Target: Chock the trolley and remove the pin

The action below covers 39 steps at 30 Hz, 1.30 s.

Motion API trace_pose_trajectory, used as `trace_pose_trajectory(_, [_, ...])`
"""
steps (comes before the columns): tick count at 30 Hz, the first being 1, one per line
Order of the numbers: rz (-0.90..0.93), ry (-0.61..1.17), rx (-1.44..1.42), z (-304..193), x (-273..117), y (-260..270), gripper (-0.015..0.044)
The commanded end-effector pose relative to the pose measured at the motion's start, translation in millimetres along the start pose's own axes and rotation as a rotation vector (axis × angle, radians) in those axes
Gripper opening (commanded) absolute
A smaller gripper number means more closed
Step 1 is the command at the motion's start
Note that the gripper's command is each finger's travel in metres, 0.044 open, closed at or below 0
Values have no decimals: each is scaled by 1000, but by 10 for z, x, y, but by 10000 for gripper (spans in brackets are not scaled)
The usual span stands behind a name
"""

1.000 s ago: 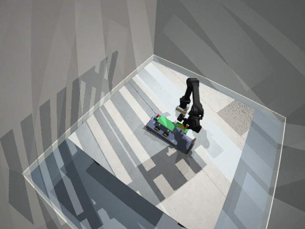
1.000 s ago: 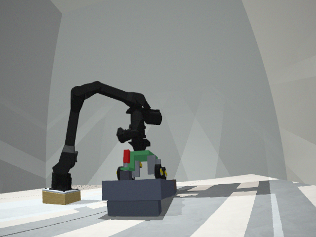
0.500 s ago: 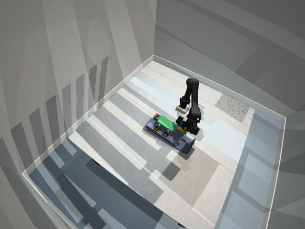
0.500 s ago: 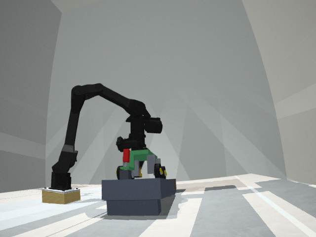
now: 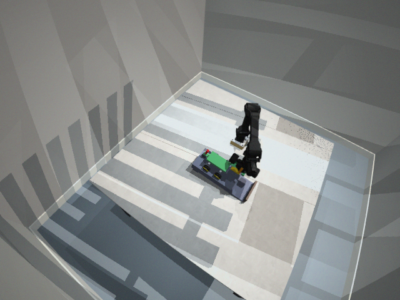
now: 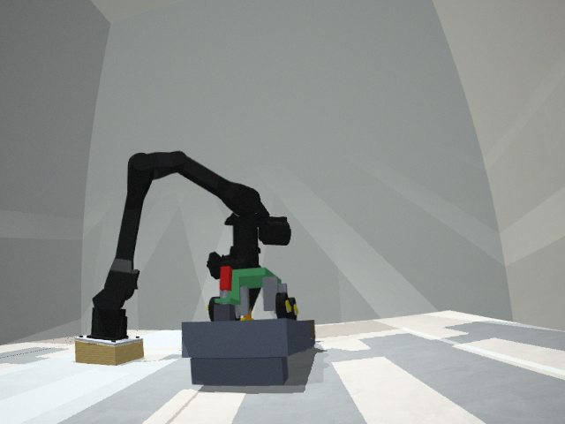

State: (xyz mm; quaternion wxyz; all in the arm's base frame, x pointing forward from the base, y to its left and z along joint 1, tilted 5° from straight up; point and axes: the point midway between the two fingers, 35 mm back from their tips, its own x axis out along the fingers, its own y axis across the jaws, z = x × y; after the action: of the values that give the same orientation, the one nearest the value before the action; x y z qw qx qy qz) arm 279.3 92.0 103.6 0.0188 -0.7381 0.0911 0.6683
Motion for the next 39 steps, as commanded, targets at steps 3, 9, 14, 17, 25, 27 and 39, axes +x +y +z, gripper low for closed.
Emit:
trace_pose_trajectory(3, [2,5,-2,1,-1,68,0])
trace_pose_trajectory(9, [3,5,-2,9,4,135,0])
trace_pose_trajectory(14, [3,5,-2,14,6,191,0])
trace_pose_trajectory(17, [4,5,-2,16,7,225,0])
trace_pose_trajectory(25, [4,5,-2,20,7,314,0])
trace_pose_trajectory(27, [4,5,-2,20,7,337,0])
trace_pose_trajectory(39, [1,1,-1,24,11,313,26])
